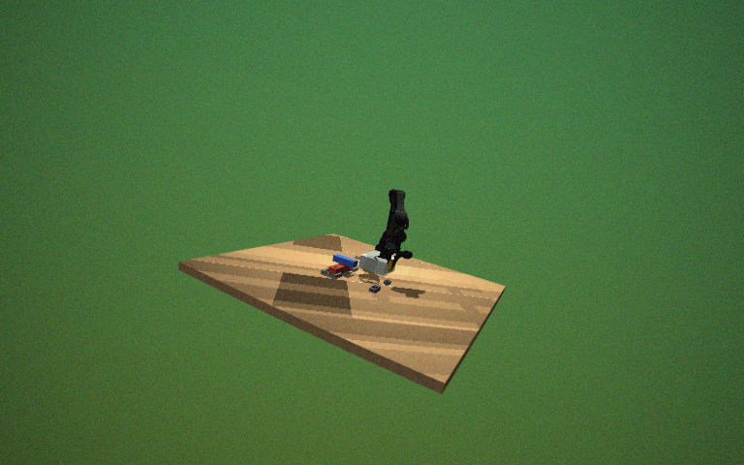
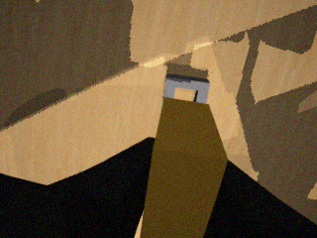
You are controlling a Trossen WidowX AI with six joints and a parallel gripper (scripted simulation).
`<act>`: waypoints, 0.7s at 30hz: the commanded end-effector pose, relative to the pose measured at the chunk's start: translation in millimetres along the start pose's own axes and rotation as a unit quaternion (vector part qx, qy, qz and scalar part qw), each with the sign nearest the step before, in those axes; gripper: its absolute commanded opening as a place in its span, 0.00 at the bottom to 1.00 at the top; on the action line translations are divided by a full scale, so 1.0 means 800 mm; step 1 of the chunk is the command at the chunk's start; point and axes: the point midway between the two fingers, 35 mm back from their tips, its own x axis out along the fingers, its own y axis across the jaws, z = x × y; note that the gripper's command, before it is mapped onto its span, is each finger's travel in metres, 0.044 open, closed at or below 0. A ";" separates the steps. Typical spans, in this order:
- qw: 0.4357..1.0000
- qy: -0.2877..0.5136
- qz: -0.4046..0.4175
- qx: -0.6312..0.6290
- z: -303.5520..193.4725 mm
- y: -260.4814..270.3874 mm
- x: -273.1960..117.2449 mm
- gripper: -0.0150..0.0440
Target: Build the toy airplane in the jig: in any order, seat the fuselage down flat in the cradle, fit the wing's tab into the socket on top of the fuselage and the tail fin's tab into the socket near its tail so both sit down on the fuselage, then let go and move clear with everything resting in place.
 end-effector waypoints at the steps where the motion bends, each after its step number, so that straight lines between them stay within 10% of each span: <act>1: 1.000 -0.001 0.000 -0.005 0.000 0.000 -0.019 0.25; 21: 1.000 0.002 -0.004 -0.014 -0.004 -0.006 -0.075 0.25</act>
